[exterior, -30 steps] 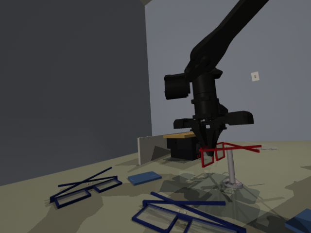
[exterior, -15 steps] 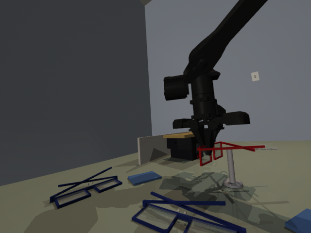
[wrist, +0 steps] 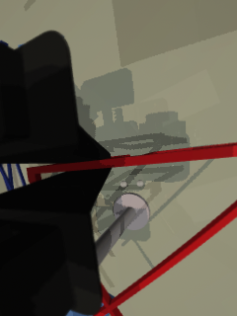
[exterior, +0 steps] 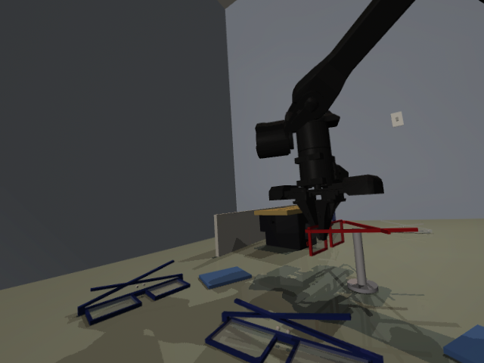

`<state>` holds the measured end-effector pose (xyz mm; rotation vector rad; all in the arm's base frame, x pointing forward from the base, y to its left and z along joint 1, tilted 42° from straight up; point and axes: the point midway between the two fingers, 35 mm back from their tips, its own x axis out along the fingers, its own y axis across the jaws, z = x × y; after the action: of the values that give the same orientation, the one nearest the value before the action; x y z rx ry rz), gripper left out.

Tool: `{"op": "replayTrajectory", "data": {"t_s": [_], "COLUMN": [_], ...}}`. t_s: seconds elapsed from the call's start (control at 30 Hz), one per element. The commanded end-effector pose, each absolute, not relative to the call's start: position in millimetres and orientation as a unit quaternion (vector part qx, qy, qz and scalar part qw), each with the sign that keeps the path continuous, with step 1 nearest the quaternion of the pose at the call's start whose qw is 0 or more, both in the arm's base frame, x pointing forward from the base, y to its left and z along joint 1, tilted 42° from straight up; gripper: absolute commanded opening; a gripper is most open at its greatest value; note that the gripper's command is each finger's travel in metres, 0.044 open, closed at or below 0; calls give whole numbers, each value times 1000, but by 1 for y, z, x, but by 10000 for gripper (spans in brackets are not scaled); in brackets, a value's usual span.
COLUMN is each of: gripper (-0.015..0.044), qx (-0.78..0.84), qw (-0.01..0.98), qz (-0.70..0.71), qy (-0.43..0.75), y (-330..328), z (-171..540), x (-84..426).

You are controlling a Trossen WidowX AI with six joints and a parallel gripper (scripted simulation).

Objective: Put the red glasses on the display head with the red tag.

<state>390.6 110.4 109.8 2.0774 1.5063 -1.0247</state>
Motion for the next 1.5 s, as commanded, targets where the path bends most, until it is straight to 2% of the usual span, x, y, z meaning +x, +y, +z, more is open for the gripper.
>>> {"op": "replayTrajectory", "data": {"t_s": [0.0,1.47], "gripper": [0,0], "qx": [736,736], "qw": [186,186], "qz": [-368,-369], "qy": [536,536], "y": [106,85], "z": [103,83], "x": [392,390]}}
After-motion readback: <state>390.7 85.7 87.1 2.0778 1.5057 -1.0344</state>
